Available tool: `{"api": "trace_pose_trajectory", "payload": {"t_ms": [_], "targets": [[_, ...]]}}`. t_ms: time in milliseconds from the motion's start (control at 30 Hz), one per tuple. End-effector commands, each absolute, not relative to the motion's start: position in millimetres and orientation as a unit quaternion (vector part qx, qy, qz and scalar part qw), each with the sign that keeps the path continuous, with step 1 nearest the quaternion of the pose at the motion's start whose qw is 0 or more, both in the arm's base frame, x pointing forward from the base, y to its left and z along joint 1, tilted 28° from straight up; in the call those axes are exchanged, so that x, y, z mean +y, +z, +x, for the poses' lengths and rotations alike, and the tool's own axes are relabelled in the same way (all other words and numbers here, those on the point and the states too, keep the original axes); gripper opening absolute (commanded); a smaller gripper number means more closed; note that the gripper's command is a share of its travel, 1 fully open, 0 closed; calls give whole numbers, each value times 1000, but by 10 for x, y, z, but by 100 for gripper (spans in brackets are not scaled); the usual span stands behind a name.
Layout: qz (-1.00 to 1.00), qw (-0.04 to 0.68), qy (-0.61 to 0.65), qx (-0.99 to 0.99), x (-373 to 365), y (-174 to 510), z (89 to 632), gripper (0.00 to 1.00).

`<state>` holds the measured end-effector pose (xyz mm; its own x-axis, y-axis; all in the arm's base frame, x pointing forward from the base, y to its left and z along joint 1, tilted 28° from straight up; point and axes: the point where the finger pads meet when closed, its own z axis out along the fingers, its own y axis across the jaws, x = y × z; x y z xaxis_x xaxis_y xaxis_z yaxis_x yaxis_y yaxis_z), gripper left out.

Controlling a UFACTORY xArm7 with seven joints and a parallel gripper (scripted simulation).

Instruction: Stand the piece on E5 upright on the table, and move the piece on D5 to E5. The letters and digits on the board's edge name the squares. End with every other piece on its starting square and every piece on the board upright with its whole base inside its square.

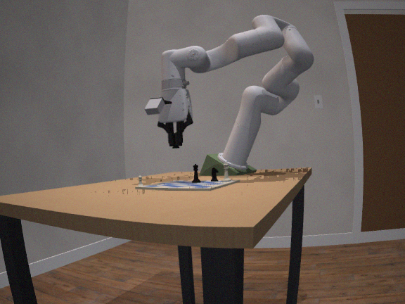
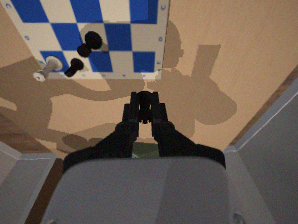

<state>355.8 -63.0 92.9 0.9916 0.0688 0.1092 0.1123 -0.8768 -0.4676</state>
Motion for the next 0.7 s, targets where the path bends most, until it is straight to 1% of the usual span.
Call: {"api": "trace_pose_trajectory", "payload": {"t_ms": [0,367,667], "targets": [[-969,240,-46,-39,-645,939,3548,0],[-969,240,-45,-39,-618,890,3552,0],[-969,240,-45,-39,-456,594,3571,0]]}}
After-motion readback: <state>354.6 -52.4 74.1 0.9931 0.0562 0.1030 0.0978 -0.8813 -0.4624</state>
